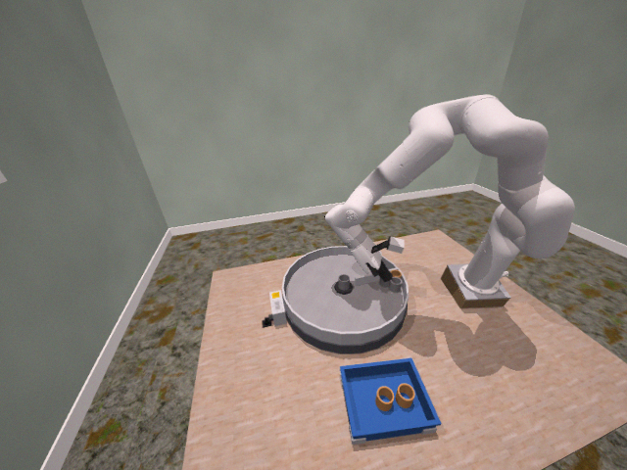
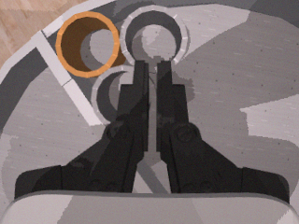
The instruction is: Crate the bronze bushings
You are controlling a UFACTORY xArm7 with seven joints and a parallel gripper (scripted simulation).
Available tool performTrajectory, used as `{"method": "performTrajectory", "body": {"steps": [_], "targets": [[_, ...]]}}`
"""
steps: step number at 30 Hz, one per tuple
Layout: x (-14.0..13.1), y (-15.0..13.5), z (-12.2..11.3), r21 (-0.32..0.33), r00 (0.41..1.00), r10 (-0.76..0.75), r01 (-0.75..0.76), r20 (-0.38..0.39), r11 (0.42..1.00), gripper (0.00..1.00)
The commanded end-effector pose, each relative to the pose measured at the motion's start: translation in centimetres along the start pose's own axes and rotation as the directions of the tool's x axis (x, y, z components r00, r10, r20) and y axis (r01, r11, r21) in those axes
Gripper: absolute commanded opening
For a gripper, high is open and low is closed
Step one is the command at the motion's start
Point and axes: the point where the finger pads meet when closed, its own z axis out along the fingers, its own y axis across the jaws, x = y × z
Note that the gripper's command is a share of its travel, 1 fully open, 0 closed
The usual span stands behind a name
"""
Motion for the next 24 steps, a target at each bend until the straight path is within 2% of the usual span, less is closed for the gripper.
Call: {"method": "performTrajectory", "body": {"steps": [1, 8, 24], "targets": [[-0.1, -0.1, -0.2, 0.000, 1.000, 0.001, -0.001, 0.004, 1.000, 0.00], [0.4, -0.1, -0.8, 0.000, 1.000, 0.001, -0.001, 0.004, 1.000, 0.00], [4.2, -0.1, -5.2, 0.000, 1.000, 0.001, -0.001, 0.004, 1.000, 0.00]]}}
